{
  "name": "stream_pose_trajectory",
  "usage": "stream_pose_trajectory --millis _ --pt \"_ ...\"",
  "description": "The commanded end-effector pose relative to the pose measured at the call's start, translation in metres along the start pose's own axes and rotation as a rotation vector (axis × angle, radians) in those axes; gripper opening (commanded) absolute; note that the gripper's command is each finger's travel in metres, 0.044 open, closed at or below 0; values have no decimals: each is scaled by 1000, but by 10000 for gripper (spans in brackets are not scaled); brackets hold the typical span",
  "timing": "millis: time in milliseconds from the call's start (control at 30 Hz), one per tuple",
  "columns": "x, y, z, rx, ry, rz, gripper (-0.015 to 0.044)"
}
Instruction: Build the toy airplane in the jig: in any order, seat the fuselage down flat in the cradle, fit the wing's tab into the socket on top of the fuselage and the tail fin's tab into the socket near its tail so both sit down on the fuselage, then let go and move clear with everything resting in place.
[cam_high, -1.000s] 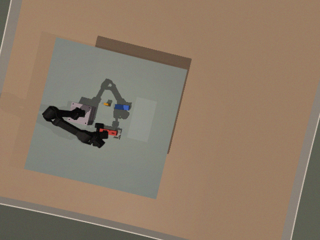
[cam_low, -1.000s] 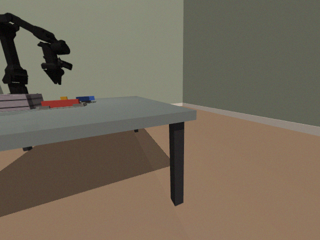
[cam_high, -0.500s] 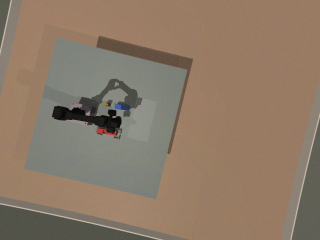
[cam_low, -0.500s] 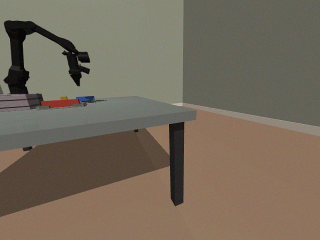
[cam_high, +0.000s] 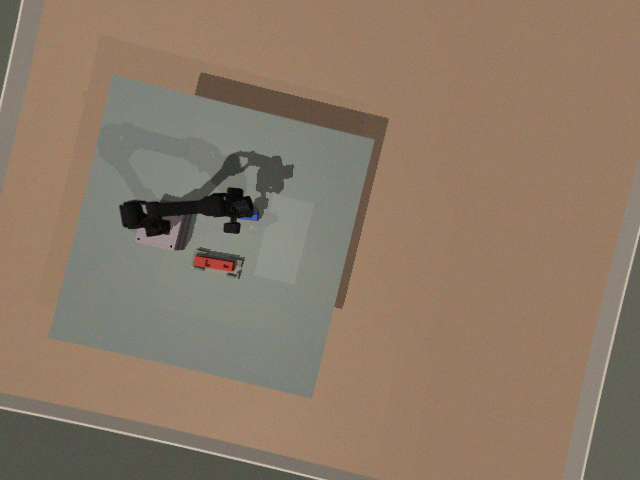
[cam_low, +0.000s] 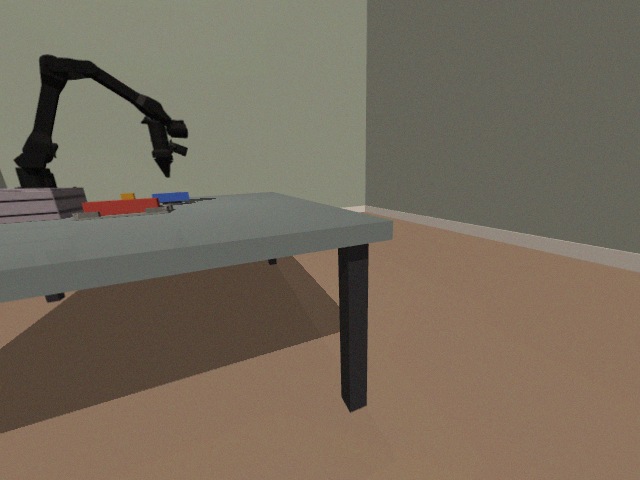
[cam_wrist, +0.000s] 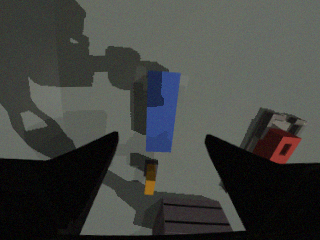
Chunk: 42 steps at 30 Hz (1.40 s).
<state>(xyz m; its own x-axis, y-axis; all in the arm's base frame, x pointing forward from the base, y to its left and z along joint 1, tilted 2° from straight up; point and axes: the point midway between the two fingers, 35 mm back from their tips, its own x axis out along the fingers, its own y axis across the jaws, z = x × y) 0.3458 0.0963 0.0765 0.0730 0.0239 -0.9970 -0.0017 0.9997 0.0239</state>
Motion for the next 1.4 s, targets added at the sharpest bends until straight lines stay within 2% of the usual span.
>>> stream_pose_trajectory --millis 0,1267,1367 --pt "29 -1 -2 8 12 -8 440" --pt "89 -1 -3 8 12 -8 440" --pt "89 -1 -3 8 12 -8 361"
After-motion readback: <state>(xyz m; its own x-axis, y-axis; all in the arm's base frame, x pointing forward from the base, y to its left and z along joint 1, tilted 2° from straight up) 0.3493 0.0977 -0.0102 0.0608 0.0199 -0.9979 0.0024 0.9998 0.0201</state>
